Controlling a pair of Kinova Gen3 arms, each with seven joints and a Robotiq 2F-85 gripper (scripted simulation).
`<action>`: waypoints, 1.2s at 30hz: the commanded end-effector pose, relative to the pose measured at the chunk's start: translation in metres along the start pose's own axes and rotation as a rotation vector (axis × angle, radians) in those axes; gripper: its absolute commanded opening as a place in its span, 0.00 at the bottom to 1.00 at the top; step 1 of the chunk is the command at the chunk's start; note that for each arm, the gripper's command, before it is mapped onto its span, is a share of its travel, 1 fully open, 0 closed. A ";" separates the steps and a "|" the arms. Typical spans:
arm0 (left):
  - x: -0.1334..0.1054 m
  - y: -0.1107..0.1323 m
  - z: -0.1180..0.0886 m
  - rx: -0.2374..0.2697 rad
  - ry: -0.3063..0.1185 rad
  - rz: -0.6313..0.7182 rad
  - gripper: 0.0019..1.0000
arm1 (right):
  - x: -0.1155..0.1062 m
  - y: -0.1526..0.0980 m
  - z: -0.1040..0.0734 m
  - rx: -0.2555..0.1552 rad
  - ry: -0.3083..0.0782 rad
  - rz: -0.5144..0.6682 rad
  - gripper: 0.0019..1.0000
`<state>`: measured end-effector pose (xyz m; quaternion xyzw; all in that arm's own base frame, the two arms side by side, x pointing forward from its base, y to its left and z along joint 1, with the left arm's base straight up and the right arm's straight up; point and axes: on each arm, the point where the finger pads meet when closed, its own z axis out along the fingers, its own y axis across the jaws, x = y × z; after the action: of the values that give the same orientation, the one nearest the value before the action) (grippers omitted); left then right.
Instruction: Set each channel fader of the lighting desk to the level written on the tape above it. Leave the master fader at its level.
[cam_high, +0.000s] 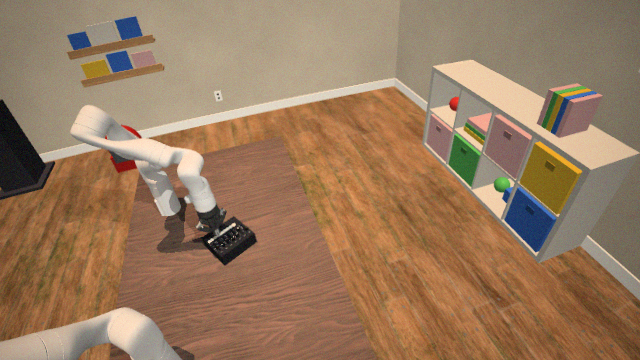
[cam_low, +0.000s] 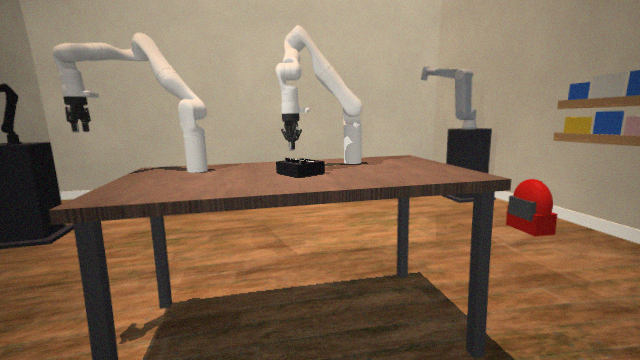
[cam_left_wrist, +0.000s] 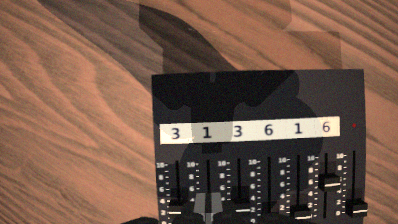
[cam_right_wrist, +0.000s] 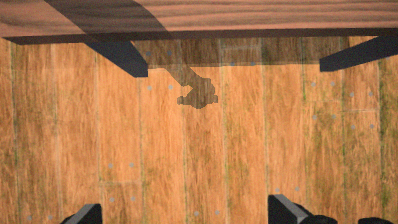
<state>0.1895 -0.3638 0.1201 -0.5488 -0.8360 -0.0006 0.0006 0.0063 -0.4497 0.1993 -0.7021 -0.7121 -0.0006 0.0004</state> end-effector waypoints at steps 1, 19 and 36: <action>0.000 0.000 -0.001 0.000 -0.002 0.000 0.10 | 0.000 0.000 -0.001 0.000 -0.002 0.000 1.00; -0.001 0.000 -0.001 0.000 -0.002 0.042 0.10 | 0.000 0.000 -0.001 0.000 -0.002 0.000 1.00; -0.005 0.003 -0.001 0.000 -0.002 0.250 0.10 | 0.000 0.000 -0.001 0.000 -0.002 0.000 1.00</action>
<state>0.1912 -0.3666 0.1198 -0.6361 -0.7716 -0.0025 0.0009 0.0063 -0.4497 0.1993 -0.7021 -0.7121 -0.0006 0.0004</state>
